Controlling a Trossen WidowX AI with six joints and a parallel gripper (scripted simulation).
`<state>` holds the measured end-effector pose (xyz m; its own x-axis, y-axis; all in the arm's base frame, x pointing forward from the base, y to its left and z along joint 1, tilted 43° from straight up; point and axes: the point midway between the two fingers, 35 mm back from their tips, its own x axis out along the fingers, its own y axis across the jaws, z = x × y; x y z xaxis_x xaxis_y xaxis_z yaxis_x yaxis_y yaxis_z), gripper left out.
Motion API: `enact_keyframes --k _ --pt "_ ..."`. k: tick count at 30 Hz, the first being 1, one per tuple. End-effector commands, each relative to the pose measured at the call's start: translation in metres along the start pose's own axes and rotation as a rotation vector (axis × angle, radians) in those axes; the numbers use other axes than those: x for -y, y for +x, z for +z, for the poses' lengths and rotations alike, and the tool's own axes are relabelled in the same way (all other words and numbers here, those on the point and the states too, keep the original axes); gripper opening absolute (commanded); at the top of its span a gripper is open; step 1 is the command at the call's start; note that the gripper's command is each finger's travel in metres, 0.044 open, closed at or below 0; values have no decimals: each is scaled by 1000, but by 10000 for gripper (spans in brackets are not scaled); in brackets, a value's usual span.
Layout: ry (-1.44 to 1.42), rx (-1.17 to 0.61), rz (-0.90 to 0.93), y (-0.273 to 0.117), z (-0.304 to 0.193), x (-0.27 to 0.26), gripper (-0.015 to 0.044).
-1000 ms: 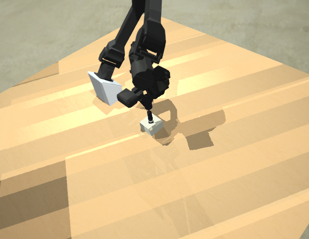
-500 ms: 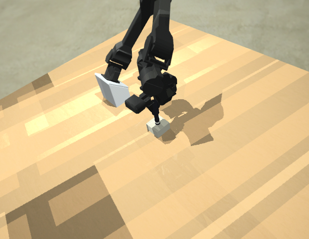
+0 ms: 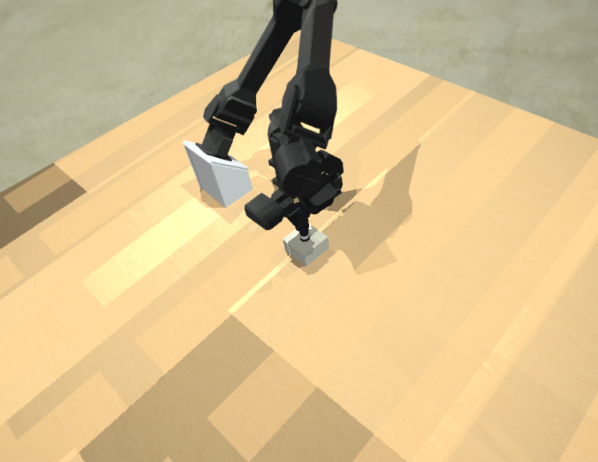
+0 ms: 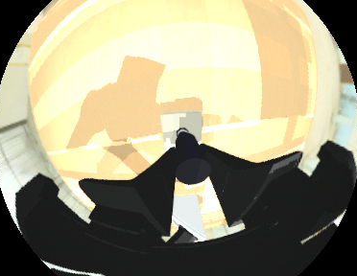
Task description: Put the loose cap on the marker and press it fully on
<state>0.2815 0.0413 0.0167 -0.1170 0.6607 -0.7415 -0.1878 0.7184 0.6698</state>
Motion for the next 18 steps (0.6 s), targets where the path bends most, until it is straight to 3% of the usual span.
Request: enact_keyframes --k 1,15,18 --pt "5 4 6 7 0 -1 0" --pt "5 4 7 14 0 -1 0" --pt "-2 2 2 13 -1 -1 79"
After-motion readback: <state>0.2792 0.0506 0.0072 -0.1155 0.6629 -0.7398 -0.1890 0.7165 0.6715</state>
